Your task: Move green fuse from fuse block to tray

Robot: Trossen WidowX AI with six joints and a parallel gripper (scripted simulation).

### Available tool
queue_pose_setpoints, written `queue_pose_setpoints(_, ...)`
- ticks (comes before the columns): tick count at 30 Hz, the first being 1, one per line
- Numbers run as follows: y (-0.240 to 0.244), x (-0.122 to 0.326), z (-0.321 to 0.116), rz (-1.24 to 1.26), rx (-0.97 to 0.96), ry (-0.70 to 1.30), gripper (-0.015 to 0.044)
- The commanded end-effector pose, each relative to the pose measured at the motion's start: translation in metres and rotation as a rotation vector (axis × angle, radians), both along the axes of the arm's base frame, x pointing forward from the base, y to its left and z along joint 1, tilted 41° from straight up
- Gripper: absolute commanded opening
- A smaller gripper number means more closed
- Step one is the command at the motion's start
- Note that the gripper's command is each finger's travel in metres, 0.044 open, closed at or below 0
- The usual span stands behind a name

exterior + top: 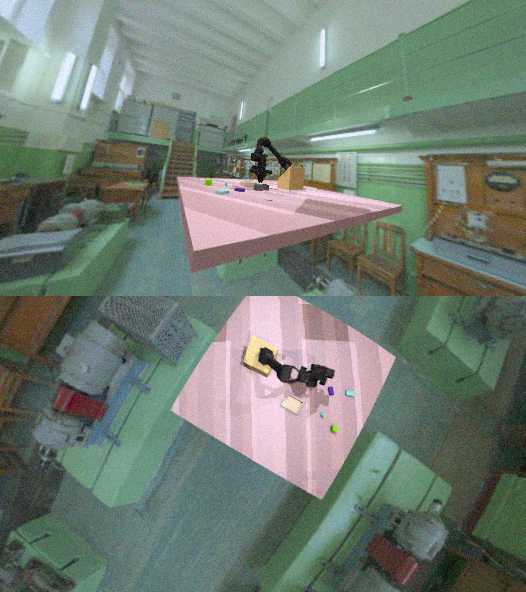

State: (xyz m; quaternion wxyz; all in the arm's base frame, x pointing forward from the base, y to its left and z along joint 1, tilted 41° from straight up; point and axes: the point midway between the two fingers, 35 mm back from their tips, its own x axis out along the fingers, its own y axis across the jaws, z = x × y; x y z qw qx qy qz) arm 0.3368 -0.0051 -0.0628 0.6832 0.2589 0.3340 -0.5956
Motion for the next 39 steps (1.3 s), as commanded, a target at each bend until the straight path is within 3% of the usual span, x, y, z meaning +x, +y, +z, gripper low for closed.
queue_pose_setpoints(1,-0.0028,-0.0005,-0.0049,0.005,-0.005,0.005,0.0071)
queue_pose_setpoints(26,-0.0102,0.0002,-0.0136,0.005,-0.006,0.005,0.0071)
queue_pose_setpoints(39,-0.0096,0.0,-0.0125,0.001,-0.002,0.004,0.0)
